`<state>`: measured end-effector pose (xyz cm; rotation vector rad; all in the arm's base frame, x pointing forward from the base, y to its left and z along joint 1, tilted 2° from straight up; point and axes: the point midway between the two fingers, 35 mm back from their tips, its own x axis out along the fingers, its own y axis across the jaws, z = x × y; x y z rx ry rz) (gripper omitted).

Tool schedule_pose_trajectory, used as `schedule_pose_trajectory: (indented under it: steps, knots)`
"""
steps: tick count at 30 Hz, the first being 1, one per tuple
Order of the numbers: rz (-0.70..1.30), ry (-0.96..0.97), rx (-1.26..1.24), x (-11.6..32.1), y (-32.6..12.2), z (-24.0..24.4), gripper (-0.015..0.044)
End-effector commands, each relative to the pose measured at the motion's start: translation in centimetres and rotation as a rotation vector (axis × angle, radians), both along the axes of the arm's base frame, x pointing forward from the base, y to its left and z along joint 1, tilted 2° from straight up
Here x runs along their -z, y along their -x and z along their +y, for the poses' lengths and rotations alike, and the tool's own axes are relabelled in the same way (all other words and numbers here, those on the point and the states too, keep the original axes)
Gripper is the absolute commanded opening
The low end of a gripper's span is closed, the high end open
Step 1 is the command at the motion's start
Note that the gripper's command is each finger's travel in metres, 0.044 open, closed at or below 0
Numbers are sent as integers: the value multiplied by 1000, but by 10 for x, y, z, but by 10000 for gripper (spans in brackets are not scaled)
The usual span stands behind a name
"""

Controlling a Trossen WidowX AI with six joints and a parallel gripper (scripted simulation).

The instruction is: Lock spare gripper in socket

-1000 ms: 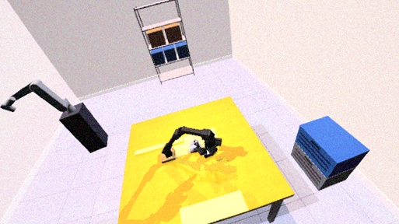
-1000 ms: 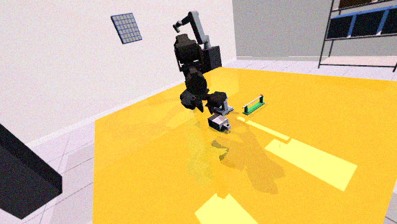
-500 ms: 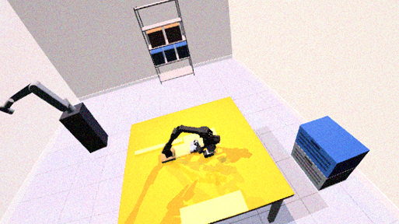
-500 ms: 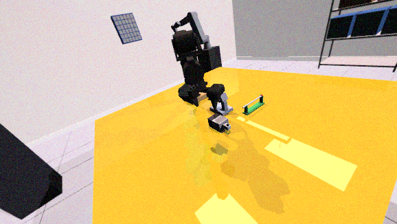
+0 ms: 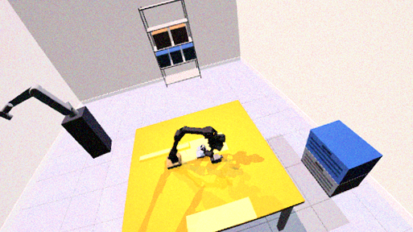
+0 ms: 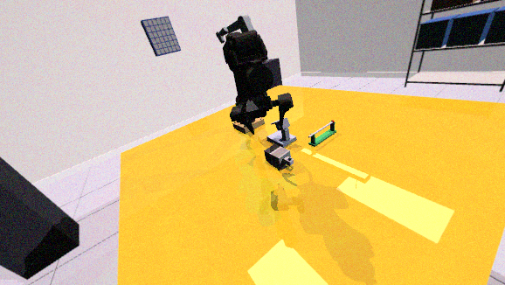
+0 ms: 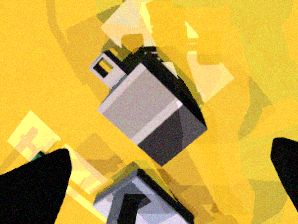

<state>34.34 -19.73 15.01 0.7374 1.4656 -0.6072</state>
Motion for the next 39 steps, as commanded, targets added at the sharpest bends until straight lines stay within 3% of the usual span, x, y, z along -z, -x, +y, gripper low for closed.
schedule_pose_trajectory:
  steps: [1, 4, 17, 30, 39]
  knots:
    - [-11, 67, -579, 10, 0, 28, 440]
    - [-9, 80, -739, 14, 1, 35, 440]
    - [-9, 80, -739, 16, 1, 35, 440]
    - [-10, 81, -739, 80, 2, 33, 440]
    - [-10, 81, -739, 90, 1, 32, 440]
